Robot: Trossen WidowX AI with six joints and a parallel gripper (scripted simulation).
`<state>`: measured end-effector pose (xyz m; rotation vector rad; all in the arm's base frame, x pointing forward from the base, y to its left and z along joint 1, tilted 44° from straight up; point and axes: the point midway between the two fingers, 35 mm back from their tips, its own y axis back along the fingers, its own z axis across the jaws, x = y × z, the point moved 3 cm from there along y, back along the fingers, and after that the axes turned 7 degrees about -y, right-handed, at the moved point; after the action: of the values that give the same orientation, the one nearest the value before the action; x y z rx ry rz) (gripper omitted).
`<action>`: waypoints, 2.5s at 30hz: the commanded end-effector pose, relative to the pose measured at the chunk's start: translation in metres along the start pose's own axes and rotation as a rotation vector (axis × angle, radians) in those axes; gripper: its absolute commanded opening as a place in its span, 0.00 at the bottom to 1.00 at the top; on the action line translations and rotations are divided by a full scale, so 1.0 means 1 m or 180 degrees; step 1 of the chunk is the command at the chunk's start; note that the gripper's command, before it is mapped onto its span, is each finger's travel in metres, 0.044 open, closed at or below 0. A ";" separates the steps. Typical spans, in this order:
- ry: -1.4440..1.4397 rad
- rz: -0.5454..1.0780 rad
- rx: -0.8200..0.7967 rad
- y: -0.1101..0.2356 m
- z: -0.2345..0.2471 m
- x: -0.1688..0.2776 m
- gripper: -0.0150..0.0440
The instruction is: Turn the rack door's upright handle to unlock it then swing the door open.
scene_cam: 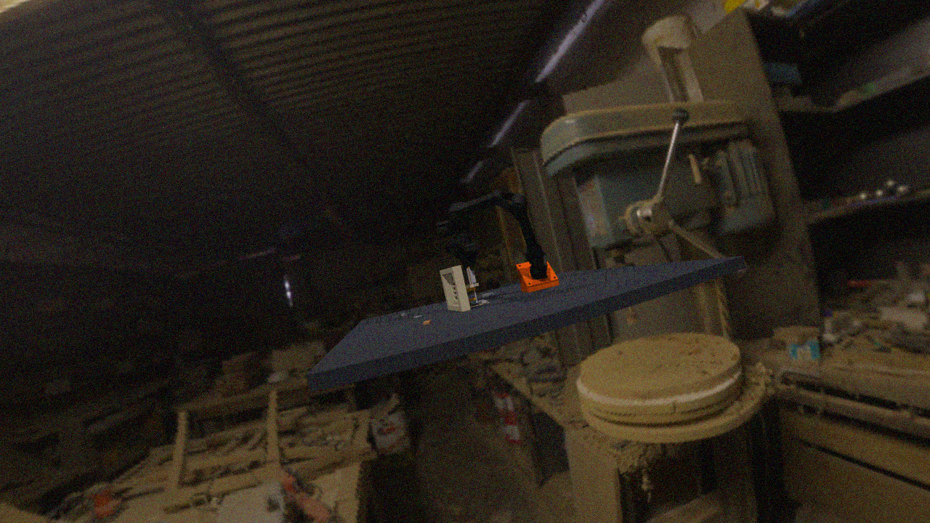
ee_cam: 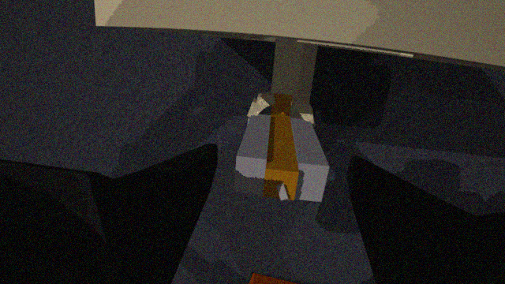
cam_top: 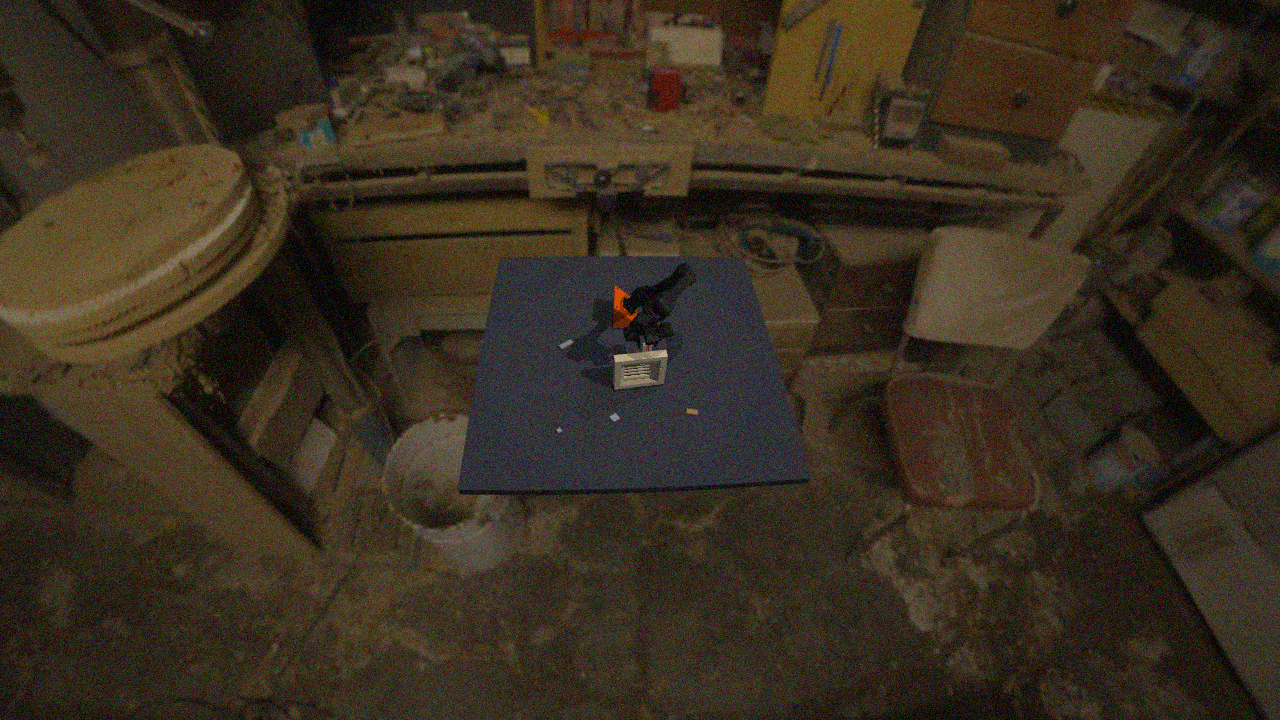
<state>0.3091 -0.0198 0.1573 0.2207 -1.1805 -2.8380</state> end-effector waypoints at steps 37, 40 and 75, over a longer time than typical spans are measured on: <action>-0.0070 0.0163 0.0020 -0.032 0.001 0.001 0.29; -0.0070 0.0163 0.0020 -0.032 0.001 0.001 0.29; 0.5180 0.0140 -0.0118 -0.032 0.001 0.001 0.29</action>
<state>0.3072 0.0030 0.1363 1.7637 -0.6644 -1.6996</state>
